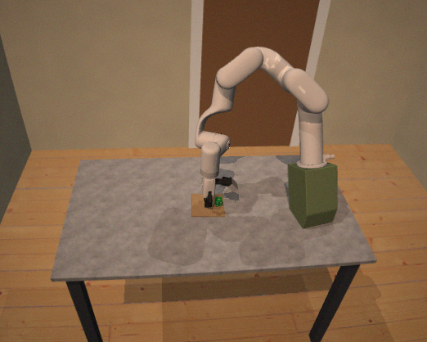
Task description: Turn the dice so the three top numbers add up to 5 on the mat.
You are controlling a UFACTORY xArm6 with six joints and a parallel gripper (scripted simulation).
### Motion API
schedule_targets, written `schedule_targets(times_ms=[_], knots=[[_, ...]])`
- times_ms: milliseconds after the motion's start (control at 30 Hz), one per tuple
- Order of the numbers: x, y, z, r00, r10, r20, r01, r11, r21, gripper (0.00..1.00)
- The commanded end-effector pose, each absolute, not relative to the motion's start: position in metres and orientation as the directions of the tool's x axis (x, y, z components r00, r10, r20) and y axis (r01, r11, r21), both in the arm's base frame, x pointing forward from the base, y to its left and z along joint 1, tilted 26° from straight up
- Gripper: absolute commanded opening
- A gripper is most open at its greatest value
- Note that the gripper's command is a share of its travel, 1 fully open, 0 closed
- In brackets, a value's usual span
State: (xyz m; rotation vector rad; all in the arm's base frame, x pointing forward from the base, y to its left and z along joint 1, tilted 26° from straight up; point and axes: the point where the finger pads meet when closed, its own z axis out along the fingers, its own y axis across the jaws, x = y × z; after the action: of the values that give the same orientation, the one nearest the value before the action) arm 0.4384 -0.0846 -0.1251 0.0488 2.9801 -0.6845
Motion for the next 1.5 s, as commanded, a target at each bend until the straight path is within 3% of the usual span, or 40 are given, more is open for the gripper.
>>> schedule_targets(times_ms=[0,1467], knots=[[0.4397,-0.0842,-0.1244,-0.996,0.011,-0.091,0.050,0.900,-0.434,0.27],[0.4400,-0.0860,-0.1279,-0.996,0.011,-0.091,0.050,0.900,-0.434,0.27]])
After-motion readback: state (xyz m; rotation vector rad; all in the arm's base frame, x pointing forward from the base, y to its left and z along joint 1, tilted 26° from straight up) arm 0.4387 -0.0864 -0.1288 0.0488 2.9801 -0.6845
